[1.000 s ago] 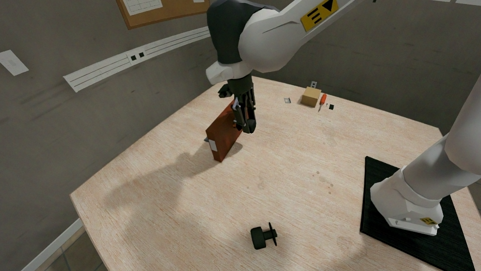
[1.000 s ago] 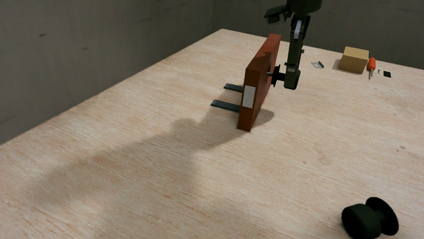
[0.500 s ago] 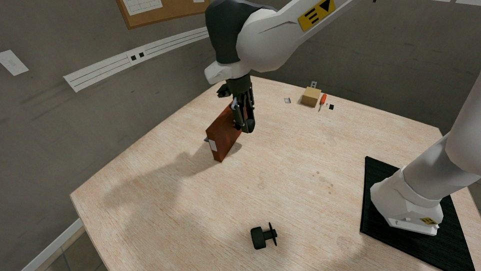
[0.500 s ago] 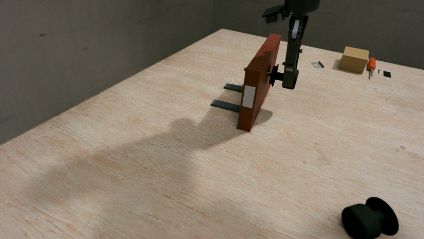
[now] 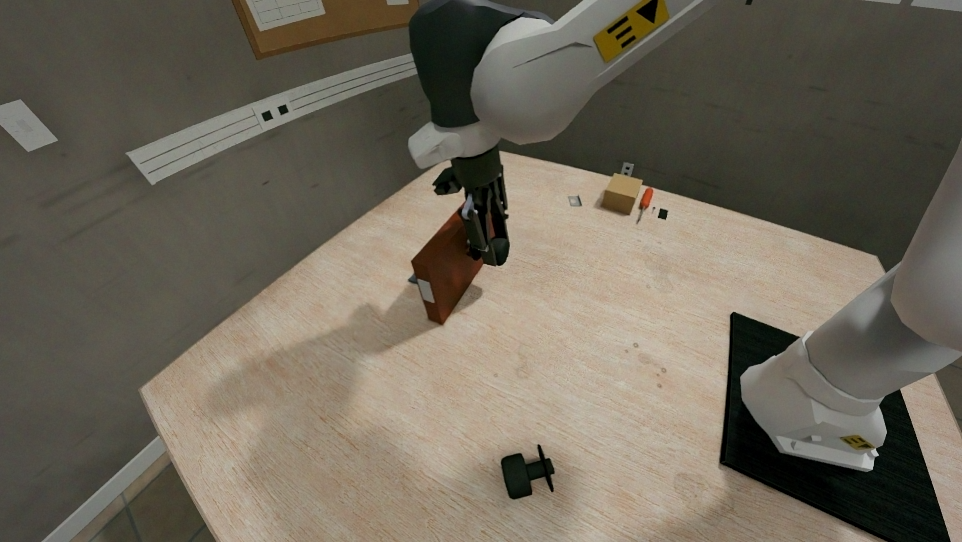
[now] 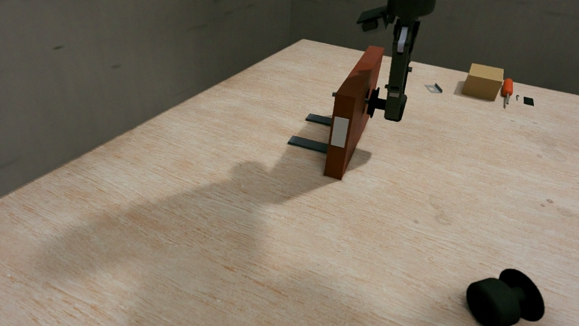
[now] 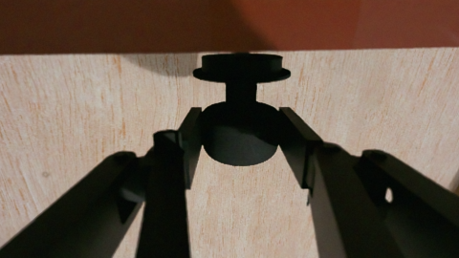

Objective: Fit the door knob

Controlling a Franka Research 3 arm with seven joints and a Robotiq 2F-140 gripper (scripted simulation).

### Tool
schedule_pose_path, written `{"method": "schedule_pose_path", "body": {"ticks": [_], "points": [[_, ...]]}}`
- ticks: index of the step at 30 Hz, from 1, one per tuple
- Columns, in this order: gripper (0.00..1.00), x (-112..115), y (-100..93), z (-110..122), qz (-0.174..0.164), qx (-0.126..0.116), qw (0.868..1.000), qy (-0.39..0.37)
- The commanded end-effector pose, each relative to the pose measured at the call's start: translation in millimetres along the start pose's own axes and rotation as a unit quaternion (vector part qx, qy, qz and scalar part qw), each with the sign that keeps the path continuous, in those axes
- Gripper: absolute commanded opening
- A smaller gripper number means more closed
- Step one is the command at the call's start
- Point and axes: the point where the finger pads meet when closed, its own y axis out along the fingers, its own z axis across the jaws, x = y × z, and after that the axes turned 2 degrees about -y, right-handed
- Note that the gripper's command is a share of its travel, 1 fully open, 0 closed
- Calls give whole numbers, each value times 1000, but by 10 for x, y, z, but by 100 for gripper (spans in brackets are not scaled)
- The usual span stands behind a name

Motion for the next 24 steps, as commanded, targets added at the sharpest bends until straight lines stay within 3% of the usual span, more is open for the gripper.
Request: {"method": "schedule_pose_path", "body": {"ticks": [1,24], "points": [[42,-28,-10,13,1,2,1000,1],[42,-54,-12,14,1,2,1000,1]]}}
